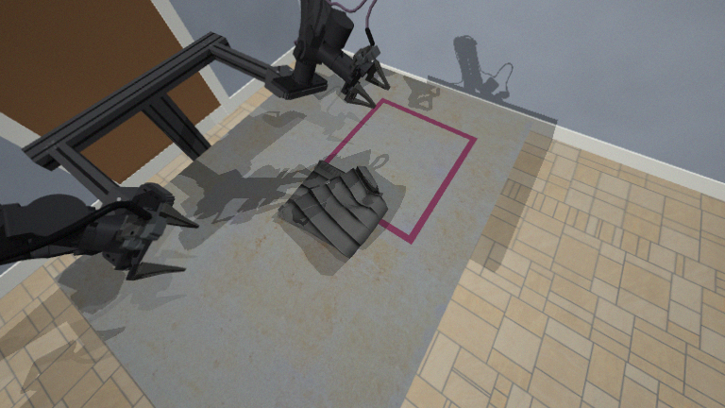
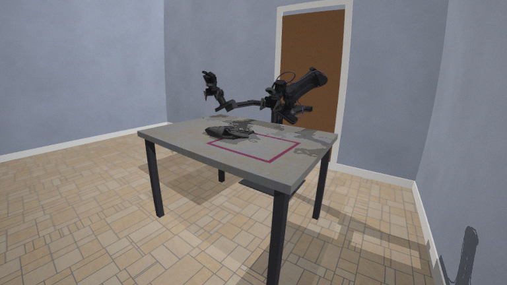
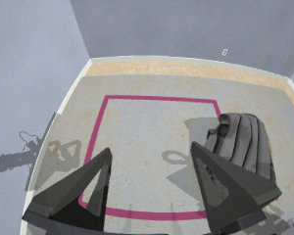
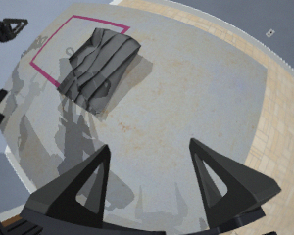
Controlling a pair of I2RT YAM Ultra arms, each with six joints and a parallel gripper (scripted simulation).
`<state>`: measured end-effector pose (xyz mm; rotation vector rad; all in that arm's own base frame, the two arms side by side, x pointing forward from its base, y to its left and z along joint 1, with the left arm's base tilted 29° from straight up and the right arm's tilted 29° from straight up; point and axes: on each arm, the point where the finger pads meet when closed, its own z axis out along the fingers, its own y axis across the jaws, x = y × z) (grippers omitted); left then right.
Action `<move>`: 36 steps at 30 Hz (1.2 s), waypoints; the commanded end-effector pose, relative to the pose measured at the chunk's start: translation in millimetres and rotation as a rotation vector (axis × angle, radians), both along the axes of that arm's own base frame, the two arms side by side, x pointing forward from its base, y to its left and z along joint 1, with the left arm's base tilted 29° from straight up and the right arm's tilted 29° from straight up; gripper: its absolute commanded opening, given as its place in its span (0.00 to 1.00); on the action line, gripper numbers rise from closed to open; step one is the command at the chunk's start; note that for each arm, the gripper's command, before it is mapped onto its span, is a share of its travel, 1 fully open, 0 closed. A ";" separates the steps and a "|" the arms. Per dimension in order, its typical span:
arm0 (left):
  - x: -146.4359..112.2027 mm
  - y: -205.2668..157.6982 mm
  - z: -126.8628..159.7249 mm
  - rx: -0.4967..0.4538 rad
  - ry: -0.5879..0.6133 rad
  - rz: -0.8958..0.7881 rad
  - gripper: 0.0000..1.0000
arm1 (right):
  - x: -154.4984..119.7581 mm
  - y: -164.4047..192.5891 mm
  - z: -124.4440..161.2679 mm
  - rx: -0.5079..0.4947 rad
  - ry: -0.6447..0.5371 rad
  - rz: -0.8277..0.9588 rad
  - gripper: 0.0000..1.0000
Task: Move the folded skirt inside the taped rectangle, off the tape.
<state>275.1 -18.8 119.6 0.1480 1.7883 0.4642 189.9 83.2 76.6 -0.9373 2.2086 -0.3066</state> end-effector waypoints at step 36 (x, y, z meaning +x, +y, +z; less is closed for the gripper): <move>-103.1 70.8 25.7 -0.014 0.528 0.179 0.90 | -2.8 -13.3 1.8 0.045 -0.098 -0.638 0.90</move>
